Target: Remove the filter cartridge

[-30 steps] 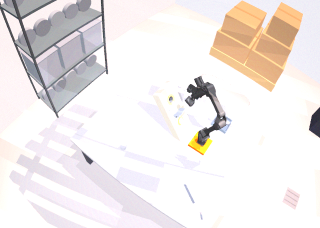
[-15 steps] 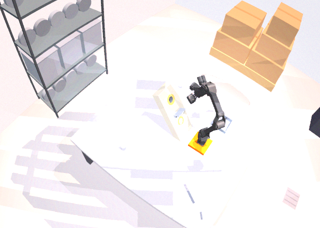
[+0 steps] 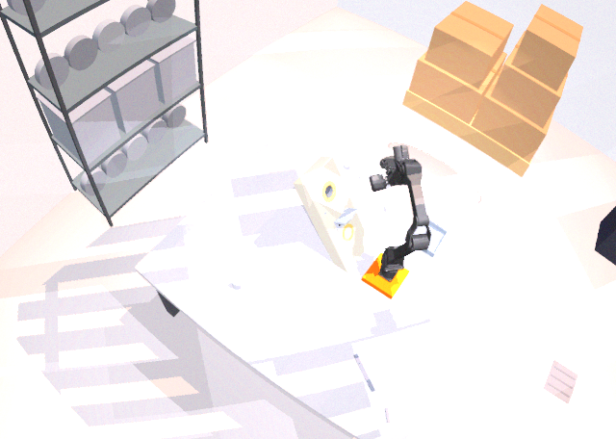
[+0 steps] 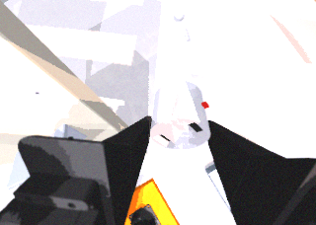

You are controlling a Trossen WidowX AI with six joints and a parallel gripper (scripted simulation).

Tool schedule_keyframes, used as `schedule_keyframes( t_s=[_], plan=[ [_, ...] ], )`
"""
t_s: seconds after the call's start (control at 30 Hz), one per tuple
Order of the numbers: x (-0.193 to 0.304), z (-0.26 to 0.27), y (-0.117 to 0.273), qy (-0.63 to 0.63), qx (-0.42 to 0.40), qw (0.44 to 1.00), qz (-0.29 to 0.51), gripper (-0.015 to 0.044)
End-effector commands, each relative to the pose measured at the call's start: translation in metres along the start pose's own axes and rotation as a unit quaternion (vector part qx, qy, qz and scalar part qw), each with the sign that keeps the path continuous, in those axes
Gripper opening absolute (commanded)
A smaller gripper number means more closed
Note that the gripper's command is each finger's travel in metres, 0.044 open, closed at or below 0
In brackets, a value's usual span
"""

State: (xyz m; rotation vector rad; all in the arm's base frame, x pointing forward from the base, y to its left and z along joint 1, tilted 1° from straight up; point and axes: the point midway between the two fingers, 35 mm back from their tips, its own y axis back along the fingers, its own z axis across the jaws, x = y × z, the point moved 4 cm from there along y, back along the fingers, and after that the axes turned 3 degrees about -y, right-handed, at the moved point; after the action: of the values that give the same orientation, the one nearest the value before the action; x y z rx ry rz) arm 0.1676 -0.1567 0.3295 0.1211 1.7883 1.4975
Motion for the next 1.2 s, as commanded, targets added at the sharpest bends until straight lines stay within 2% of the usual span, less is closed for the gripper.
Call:
schedule_keyframes(
  t_s=[0.0, 0.47, 0.83, 1.17],
  plan=[
    [0.003, -0.020, 0.000, -0.057, 0.033, 0.998, -0.011, 0.0000],
    [0.022, -0.082, -0.009, -0.222, 0.125, 0.967, -0.019, 0.0000],
    [0.025, -0.087, -0.011, -0.234, 0.132, 0.963, -0.020, 0.0000],
    [0.056, -0.126, -0.034, -0.302, 0.171, 0.937, -0.021, 0.0000]
  ],
)
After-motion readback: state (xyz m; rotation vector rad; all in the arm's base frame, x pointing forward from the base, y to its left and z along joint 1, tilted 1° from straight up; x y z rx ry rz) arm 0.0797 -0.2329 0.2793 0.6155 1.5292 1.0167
